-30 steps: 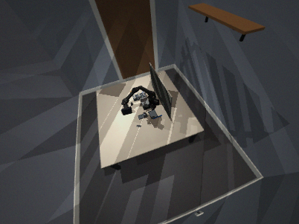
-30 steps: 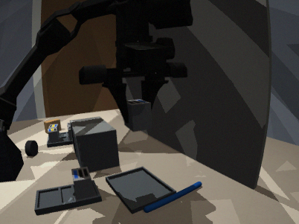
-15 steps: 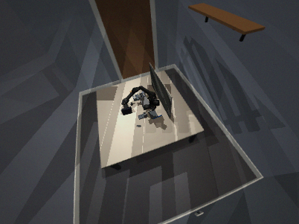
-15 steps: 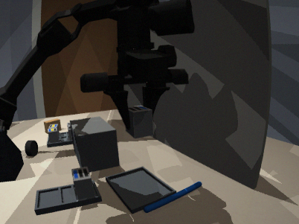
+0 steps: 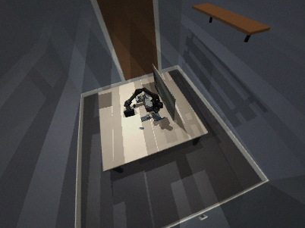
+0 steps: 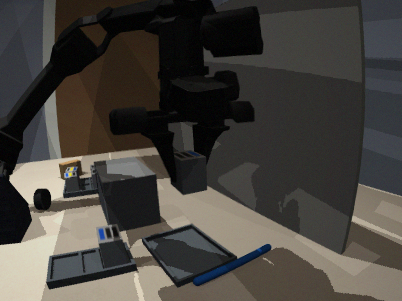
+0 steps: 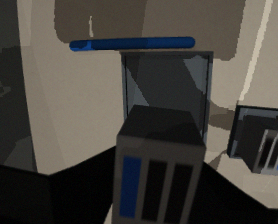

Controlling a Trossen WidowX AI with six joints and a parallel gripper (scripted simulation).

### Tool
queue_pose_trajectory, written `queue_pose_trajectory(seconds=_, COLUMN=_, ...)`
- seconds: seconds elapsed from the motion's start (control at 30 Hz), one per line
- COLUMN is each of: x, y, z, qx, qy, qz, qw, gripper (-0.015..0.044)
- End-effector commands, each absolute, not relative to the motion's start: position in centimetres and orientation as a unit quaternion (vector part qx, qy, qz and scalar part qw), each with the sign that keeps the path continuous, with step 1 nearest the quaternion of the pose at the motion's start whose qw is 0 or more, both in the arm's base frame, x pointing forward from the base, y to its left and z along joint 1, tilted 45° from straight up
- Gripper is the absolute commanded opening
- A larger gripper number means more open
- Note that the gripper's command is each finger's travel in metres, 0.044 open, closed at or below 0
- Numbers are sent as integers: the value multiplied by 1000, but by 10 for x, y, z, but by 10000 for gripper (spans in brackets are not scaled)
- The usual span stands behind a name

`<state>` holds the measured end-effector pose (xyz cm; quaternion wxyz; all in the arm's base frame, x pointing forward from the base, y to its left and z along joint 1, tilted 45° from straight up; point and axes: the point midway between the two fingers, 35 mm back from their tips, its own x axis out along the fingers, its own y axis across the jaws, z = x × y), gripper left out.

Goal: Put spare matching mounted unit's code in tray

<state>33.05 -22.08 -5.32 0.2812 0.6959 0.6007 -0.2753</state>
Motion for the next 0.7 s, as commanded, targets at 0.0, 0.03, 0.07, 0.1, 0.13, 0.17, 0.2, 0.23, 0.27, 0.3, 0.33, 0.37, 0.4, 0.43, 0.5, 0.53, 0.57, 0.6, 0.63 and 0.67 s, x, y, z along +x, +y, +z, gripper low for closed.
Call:
queue_pose_trajectory(seconds=0.0, x=331, y=-218, z=-56, qx=698, qy=600, qz=-276, qw=278, gripper=0)
queue_pose_trajectory(seconds=0.03, x=331, y=-218, z=-56, qx=698, qy=600, qz=-276, qw=278, gripper=0)
queue_pose_trajectory(seconds=0.07, x=331, y=-217, z=-57, qx=698, qy=600, qz=-276, qw=278, gripper=0)
queue_pose_trajectory(seconds=0.1, x=331, y=-217, z=-57, qx=698, qy=600, qz=-276, qw=278, gripper=0)
queue_pose_trajectory(seconds=0.13, x=332, y=-216, z=-58, qx=698, qy=600, qz=-276, qw=278, gripper=0)
queue_pose_trajectory(seconds=0.17, x=332, y=-215, z=-58, qx=698, qy=600, qz=-276, qw=278, gripper=0)
queue_pose_trajectory(seconds=0.2, x=332, y=-215, z=-59, qx=698, qy=600, qz=-276, qw=278, gripper=0)
queue_pose_trajectory(seconds=0.23, x=332, y=-214, z=-60, qx=697, qy=600, qz=-276, qw=278, gripper=0)
queue_pose_trajectory(seconds=0.27, x=332, y=-214, z=-60, qx=697, qy=600, qz=-275, qw=278, gripper=0)
queue_pose_trajectory(seconds=0.3, x=332, y=-213, z=-61, qx=697, qy=600, qz=-275, qw=278, gripper=0)
queue_pose_trajectory(seconds=0.33, x=332, y=-213, z=-61, qx=697, qy=600, qz=-275, qw=278, gripper=0)
queue_pose_trajectory(seconds=0.37, x=333, y=-212, z=-62, qx=697, qy=600, qz=-275, qw=278, gripper=0)
queue_pose_trajectory(seconds=0.4, x=333, y=-212, z=-62, qx=697, qy=600, qz=-275, qw=278, gripper=0)
queue_pose_trajectory(seconds=0.43, x=333, y=-211, z=-63, qx=697, qy=601, qz=-275, qw=279, gripper=0)
queue_pose_trajectory(seconds=0.5, x=333, y=-210, z=-64, qx=697, qy=601, qz=-275, qw=279, gripper=0)
queue_pose_trajectory(seconds=0.53, x=333, y=-210, z=-65, qx=697, qy=601, qz=-275, qw=279, gripper=0)
queue_pose_trajectory(seconds=0.57, x=333, y=-209, z=-65, qx=697, qy=601, qz=-275, qw=279, gripper=0)
queue_pose_trajectory(seconds=0.6, x=334, y=-209, z=-66, qx=697, qy=601, qz=-275, qw=279, gripper=0)
queue_pose_trajectory(seconds=0.63, x=334, y=-208, z=-66, qx=697, qy=601, qz=-275, qw=279, gripper=0)
queue_pose_trajectory(seconds=0.67, x=334, y=-208, z=-67, qx=697, qy=601, qz=-275, qw=279, gripper=0)
